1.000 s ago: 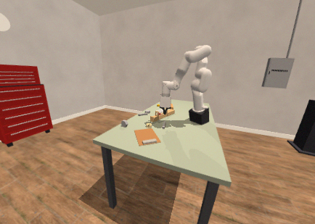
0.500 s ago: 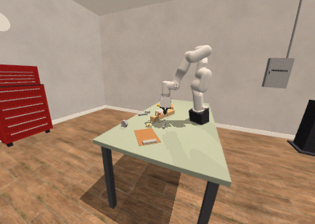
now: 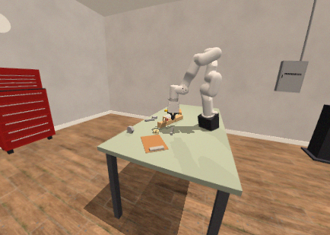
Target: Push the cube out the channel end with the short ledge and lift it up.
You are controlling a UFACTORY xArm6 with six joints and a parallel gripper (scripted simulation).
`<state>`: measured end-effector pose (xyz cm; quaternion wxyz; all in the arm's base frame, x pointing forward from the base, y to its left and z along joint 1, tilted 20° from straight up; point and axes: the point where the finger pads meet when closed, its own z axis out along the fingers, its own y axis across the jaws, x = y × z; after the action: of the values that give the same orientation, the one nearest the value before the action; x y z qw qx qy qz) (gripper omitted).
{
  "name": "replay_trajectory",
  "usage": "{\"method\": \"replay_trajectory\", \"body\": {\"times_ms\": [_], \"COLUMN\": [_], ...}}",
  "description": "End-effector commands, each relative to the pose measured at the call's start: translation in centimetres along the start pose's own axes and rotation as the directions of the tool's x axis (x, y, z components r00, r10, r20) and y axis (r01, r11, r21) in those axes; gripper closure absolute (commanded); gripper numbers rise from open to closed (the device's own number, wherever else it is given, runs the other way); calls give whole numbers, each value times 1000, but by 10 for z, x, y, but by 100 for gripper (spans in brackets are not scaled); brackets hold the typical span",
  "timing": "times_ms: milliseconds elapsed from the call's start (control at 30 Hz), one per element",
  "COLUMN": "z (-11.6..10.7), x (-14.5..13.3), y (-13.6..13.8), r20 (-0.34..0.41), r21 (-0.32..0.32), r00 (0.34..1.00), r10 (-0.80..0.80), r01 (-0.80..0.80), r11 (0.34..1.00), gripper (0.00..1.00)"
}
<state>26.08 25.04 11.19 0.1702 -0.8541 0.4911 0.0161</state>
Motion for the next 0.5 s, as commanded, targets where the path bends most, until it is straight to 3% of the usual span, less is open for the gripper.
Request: {"method": "replay_trajectory", "body": {"times_ms": [0,67,167,467], "z": [-1,-1,-1,-1], "x": [0,0,-1,-1], "y": [-1,-1,-1,-2], "r20": [9,9,8,-12], "r21": [5,5,7,-1], "r00": [978,978,927,666], "r10": [-210,-210,-375,-745], "r01": [210,210,375,745], "r11": [978,978,927,667], "gripper": [100,100,100,100]}}
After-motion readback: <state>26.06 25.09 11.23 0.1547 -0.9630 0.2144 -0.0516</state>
